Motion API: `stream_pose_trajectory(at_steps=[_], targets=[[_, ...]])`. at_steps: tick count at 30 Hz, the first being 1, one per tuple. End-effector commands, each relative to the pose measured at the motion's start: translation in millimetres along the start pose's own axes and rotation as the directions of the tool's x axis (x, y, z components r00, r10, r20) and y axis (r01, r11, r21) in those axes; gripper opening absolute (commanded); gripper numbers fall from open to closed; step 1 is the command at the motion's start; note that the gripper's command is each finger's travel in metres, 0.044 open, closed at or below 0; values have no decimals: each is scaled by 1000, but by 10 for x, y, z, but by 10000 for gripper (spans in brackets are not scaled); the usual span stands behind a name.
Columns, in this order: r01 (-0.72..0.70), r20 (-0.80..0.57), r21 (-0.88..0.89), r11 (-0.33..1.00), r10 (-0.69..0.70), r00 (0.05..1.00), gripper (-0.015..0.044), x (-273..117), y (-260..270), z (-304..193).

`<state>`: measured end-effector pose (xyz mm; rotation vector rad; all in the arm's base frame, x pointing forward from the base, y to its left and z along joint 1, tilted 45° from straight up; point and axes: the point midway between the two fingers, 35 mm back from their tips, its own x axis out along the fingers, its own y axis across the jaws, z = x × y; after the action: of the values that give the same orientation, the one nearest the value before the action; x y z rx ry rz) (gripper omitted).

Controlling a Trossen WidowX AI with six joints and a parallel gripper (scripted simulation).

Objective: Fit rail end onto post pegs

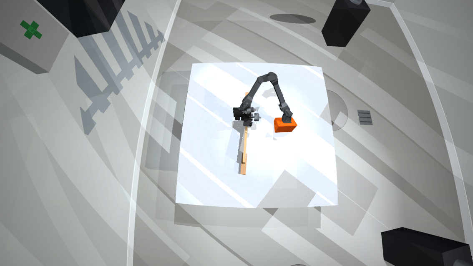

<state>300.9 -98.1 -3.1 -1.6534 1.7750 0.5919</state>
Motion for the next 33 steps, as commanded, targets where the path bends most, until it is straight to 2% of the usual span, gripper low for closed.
stream_pose_trajectory(at_steps=[1,33], targets=[[1,-4,-1,1000,-1,1000,0,4,0,-5],[1,-4,-1,1000,-1,1000,0,-122,-11,3]])
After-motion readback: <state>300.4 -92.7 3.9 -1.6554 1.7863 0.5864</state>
